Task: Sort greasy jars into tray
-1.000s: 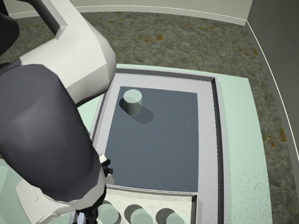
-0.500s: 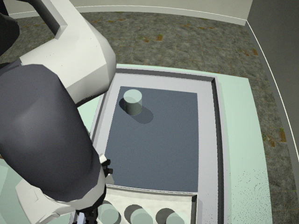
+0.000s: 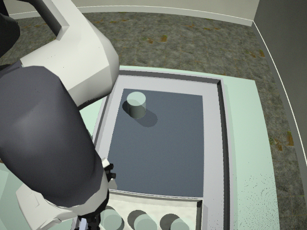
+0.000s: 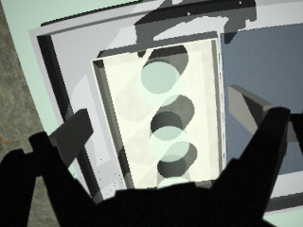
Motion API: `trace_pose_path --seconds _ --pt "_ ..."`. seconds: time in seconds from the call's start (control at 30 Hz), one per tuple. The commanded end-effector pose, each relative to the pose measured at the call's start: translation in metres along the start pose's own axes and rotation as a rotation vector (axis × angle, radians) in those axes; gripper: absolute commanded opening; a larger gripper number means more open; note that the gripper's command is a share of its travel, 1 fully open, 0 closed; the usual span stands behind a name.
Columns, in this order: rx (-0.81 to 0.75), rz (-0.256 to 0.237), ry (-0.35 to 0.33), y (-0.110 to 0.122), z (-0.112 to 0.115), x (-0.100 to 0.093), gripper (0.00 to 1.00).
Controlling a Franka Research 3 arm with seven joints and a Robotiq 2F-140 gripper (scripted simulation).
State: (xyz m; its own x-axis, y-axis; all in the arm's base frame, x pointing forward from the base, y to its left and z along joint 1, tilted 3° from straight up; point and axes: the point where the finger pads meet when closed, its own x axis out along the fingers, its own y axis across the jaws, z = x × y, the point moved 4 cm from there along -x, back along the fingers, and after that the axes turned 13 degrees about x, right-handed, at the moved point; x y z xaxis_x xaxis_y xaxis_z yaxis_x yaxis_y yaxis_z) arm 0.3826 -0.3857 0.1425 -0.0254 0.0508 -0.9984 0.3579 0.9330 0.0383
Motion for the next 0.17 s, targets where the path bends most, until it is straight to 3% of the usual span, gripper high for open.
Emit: trace_pose_path --seconds 0.0,0.13 --pt "0.001 -0.001 0.003 0.0006 -0.0002 -0.0006 1.00" --pt "0.001 -0.001 0.003 0.0006 -0.0002 -0.0006 1.00"
